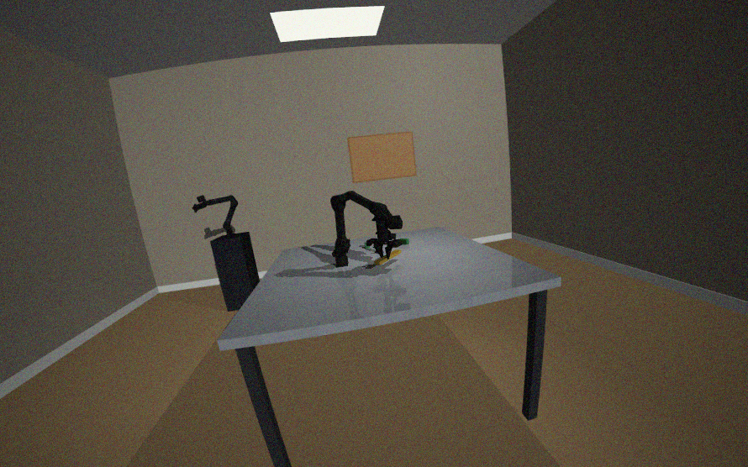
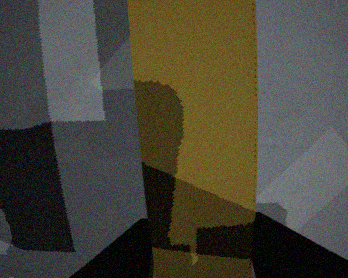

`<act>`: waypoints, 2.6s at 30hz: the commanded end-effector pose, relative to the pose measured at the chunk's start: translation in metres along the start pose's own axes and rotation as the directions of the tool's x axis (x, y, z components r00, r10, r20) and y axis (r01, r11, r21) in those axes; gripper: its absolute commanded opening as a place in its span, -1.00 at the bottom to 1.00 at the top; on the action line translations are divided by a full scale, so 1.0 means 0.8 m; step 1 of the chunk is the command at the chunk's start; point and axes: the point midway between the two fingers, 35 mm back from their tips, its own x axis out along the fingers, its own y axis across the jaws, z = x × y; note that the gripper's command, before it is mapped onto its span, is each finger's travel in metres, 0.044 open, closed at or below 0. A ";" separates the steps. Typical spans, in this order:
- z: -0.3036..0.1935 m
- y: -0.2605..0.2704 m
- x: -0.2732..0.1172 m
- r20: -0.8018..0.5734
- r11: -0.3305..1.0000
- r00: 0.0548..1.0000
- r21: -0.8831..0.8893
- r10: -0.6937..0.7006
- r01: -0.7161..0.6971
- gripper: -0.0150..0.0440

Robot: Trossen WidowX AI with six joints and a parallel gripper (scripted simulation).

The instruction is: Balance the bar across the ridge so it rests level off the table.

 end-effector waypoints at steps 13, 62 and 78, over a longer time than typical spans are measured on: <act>0.000 0.001 -0.055 0.005 1.000 1.000 0.001 -0.010 0.010 -0.49; 0.157 0.084 -0.095 0.020 0.893 1.000 -0.450 -0.002 0.011 -0.49; 0.212 0.140 -0.097 0.024 0.770 1.000 -0.638 0.003 0.014 -0.49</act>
